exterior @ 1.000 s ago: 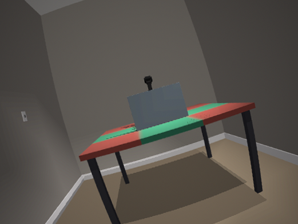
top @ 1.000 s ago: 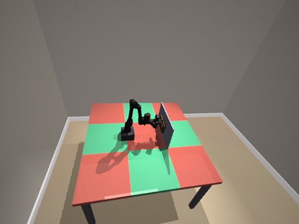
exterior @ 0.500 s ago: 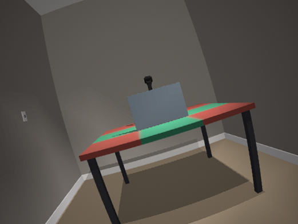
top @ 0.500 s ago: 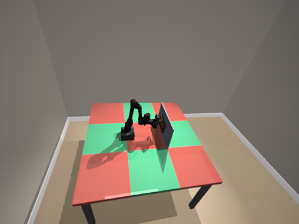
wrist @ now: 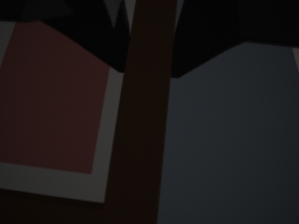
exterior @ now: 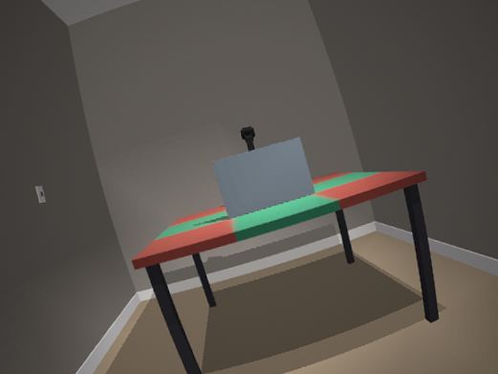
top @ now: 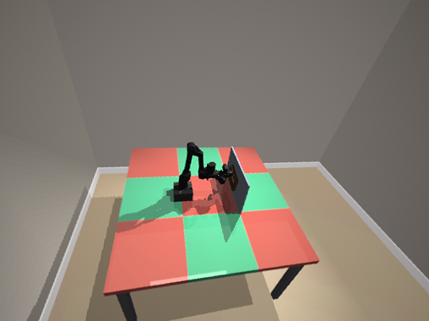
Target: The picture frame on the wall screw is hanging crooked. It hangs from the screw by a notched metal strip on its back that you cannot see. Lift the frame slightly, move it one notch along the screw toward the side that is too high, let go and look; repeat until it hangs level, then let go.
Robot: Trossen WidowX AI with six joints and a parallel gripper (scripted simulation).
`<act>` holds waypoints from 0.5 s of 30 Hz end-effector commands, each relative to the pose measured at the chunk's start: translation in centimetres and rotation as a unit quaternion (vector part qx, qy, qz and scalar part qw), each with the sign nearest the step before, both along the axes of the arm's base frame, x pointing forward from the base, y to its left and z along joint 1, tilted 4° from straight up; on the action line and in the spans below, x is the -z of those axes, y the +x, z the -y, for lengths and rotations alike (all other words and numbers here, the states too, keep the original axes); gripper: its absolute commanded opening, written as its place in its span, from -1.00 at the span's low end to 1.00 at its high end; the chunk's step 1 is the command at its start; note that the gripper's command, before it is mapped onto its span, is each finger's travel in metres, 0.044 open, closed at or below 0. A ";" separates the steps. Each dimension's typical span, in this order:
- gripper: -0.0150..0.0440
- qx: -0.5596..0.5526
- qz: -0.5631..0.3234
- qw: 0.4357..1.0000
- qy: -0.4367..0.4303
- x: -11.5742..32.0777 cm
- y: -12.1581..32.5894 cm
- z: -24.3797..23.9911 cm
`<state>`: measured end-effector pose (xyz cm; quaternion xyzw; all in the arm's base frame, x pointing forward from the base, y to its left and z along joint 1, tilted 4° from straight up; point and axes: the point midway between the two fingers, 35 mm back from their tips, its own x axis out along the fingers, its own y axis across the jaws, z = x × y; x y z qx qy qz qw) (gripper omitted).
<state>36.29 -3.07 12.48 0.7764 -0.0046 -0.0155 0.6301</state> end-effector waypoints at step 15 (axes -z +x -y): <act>-0.49 -0.001 -0.002 0.998 -0.058 0.0 0.0 0.0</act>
